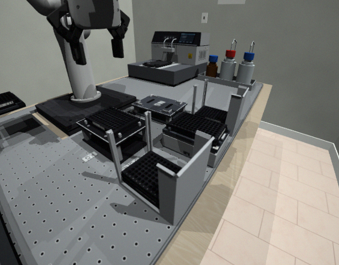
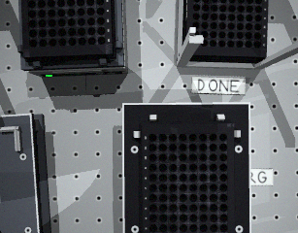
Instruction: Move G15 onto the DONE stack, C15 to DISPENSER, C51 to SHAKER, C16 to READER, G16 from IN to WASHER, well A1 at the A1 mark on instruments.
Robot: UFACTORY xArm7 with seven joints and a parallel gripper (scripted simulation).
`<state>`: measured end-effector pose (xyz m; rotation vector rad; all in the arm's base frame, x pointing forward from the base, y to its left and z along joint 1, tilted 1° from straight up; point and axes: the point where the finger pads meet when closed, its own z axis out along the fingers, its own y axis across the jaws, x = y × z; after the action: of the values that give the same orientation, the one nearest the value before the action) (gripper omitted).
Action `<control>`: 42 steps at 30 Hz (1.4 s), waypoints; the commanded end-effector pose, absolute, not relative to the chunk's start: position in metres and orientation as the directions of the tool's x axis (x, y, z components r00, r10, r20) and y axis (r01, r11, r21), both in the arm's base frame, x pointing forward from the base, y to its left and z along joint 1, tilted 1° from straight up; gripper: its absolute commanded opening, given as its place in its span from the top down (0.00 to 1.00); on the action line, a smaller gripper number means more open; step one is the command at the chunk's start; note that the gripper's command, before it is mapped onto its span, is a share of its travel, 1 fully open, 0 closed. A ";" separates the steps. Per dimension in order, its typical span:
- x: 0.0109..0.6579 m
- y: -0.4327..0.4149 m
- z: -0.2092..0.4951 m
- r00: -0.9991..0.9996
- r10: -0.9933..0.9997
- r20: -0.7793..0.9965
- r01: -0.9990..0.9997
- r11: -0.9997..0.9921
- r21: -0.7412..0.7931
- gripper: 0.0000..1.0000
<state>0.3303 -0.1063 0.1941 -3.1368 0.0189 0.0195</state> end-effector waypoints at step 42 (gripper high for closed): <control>0.331 -0.106 0.146 1.000 -0.013 -0.009 -0.013 -1.000 -0.003 0.00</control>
<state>0.3296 -0.1061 0.1478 -3.1371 0.0199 0.0197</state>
